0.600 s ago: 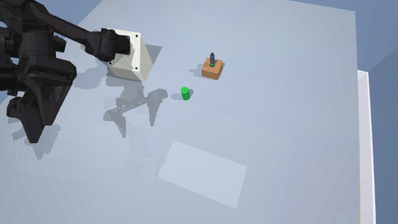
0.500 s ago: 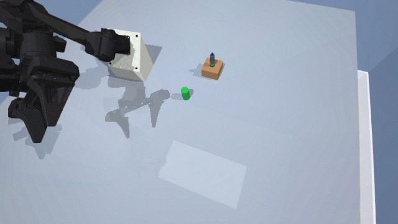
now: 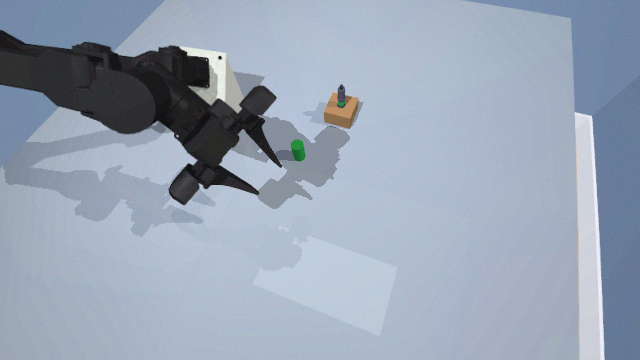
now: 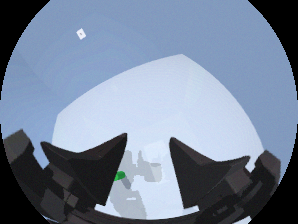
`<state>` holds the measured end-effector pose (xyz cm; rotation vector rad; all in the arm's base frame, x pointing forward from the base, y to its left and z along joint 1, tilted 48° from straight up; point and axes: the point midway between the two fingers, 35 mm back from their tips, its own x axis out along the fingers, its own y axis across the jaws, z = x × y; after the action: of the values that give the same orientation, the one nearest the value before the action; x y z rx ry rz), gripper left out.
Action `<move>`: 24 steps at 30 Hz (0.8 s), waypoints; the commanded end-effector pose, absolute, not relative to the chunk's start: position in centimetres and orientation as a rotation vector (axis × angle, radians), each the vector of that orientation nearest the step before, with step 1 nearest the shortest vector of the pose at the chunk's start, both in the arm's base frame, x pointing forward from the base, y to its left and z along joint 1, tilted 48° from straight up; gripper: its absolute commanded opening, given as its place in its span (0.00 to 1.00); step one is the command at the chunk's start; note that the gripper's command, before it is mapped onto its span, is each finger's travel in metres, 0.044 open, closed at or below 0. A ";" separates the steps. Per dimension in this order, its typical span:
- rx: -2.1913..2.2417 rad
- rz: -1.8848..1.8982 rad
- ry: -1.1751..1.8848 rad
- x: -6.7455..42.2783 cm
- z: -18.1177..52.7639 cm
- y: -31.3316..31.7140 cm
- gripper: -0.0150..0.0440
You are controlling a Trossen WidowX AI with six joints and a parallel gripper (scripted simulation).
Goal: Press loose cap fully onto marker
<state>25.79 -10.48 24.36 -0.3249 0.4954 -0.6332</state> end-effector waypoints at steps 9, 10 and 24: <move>-0.755 -0.367 1.261 27.3 12.6 -6.5 0.66; -0.802 -0.341 1.323 27.2 11.8 -6.2 0.66; -1.134 -0.160 1.699 25.8 6.6 -6.6 0.66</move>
<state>25.92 -5.03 7.68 -1.1276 1.6837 -0.1547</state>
